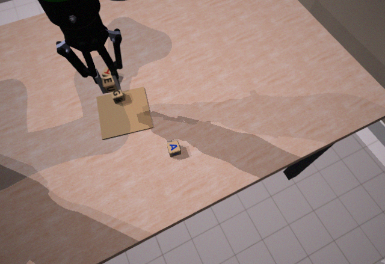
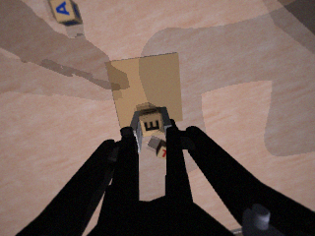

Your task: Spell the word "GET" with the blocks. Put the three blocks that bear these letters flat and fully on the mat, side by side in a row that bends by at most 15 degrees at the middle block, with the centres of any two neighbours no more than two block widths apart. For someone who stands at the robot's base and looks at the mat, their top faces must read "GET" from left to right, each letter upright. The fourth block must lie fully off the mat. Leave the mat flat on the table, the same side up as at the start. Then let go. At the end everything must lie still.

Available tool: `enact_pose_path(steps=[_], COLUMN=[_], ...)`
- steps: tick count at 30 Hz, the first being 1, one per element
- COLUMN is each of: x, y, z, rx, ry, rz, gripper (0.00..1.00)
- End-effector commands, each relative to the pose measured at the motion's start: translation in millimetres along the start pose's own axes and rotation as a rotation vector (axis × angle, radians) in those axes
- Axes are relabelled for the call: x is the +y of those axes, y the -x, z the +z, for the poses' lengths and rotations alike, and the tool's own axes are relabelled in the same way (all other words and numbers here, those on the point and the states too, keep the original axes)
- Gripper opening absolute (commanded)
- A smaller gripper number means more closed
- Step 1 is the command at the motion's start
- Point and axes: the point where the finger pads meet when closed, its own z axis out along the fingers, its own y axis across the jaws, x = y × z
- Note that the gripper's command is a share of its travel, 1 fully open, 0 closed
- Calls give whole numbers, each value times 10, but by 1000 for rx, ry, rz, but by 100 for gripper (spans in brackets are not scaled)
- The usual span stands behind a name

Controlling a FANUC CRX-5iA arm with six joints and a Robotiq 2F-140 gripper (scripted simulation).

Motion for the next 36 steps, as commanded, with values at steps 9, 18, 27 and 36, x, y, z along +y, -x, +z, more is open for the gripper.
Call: enact_pose_path(steps=[9, 18, 27, 36], x=[-73, -73, -72, -72], y=[-173, -173, -173, -172], z=[-14, -9, 202, 535], rx=[-17, -17, -18, -18], ry=[9, 9, 11, 11], rz=[-112, -113, -114, -114], gripper=[16, 16, 16, 16])
